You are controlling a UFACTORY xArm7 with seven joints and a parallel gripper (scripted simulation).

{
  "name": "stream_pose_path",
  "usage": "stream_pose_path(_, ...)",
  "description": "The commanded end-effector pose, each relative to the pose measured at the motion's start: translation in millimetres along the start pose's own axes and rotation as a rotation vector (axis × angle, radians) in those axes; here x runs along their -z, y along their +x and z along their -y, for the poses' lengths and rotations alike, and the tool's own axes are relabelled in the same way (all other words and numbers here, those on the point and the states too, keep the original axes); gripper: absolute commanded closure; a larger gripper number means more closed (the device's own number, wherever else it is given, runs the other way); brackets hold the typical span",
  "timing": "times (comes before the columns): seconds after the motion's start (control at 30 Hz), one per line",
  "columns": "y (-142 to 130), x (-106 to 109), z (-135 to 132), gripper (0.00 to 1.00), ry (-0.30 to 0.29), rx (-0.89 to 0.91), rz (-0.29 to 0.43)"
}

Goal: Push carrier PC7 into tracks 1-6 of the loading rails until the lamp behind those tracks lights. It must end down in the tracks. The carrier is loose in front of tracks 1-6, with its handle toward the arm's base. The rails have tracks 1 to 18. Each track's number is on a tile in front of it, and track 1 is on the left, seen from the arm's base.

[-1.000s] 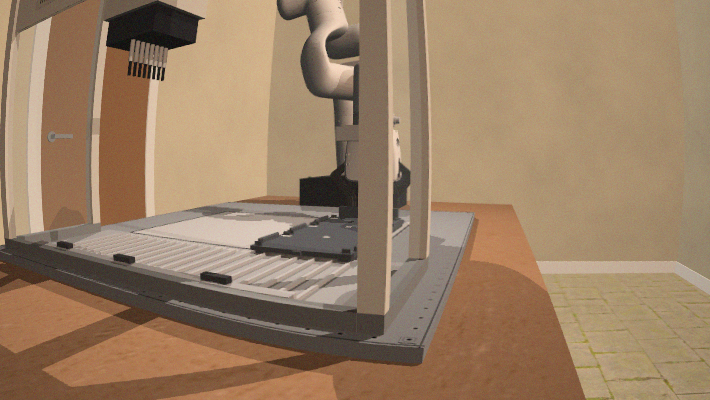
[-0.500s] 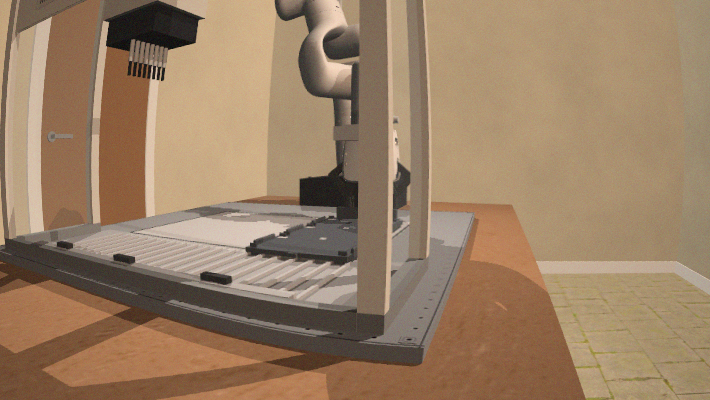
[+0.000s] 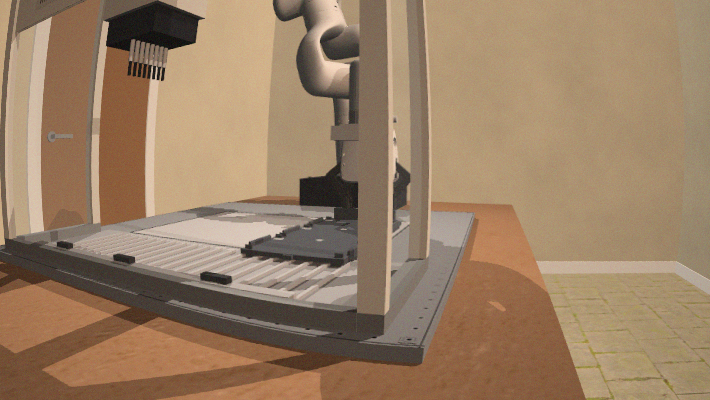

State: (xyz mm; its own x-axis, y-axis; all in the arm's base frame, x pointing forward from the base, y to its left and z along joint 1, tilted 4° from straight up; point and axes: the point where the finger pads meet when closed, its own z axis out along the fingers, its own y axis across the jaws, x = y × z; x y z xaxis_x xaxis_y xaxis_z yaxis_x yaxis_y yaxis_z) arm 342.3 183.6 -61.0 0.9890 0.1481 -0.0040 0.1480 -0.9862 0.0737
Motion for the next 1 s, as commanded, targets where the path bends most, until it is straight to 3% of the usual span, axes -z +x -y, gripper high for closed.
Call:
stream_pose_path(0.0, 6, 1, 1, 0.18, 0.001, 0.000, -0.004)
stream_pose_path(0.97, 32, 1, 1, 0.18, 0.001, 0.000, -0.004)
